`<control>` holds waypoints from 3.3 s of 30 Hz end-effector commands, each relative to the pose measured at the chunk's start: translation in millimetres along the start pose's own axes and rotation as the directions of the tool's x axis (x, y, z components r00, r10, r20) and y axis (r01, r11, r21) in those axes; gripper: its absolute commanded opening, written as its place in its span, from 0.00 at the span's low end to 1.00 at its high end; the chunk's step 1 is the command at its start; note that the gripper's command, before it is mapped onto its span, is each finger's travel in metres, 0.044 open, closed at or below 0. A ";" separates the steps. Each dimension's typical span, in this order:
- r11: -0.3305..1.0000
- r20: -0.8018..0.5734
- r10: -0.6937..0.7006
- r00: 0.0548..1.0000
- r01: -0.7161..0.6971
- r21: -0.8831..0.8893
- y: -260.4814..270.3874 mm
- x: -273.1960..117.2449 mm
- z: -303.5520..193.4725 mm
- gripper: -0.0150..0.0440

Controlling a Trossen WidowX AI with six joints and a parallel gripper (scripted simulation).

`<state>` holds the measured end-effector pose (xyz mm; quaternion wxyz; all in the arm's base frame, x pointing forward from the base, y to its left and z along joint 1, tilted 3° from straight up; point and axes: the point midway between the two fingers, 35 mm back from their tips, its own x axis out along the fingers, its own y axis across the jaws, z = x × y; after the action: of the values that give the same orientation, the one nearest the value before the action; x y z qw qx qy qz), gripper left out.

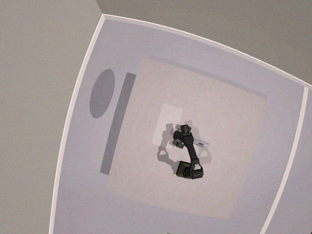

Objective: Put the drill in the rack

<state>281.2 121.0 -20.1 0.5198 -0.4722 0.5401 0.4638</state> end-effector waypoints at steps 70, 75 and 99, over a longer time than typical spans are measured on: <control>1.000 0.005 0.000 1.000 0.000 0.001 1.3 -20.9 50.5 0.25; 1.000 0.005 0.000 1.000 0.000 0.001 1.4 -23.2 50.2 0.25; 1.000 0.005 0.000 1.000 0.000 0.001 1.7 -33.9 49.1 0.25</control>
<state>285.6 170.6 9.5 0.5206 -0.4708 0.5403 0.4642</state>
